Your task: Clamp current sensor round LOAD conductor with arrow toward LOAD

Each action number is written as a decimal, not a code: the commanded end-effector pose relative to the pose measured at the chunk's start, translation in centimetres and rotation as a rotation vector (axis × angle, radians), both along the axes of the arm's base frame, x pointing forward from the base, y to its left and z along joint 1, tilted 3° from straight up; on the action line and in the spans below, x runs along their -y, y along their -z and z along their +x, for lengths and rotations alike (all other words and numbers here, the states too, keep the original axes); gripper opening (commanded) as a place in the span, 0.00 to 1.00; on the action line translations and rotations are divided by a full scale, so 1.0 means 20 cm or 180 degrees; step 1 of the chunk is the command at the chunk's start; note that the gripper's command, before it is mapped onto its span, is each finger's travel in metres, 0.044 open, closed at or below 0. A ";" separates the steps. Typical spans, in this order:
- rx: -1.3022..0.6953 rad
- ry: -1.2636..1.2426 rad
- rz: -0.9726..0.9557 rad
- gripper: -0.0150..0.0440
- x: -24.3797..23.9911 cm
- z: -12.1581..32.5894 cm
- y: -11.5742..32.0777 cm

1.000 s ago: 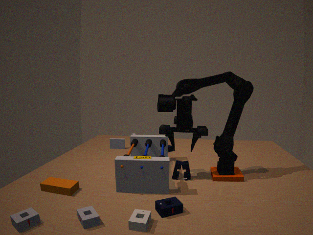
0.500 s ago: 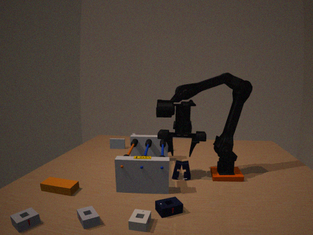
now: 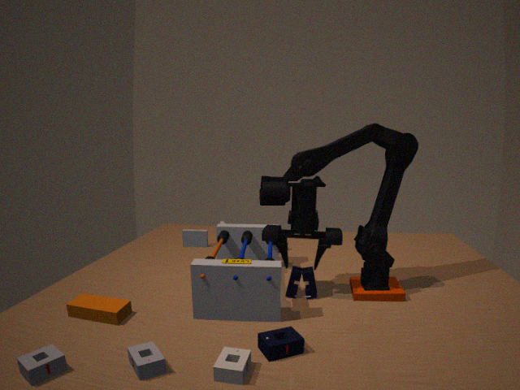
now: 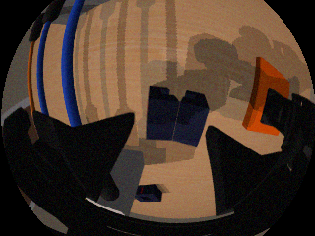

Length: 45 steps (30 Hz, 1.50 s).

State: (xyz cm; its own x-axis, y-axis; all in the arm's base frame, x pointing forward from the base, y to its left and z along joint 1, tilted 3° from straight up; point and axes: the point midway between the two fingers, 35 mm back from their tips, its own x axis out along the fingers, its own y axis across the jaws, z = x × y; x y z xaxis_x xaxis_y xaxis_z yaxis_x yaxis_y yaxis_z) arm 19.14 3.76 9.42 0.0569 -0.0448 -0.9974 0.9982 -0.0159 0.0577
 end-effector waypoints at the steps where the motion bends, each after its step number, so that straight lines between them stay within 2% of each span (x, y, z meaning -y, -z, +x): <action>1: -0.0044 -0.0001 0.0008 0.80 0.00 -0.01 0.05; 6: -0.0044 -0.0001 0.0008 0.80 0.00 -0.01 0.05; 24: -0.0009 0.0005 -0.0002 0.59 0.00 0.00 0.03; 32: -0.0016 0.0003 0.0001 0.25 -0.01 0.01 -0.08; 45: -0.0036 0.0000 0.0008 0.25 -0.02 0.00 -0.35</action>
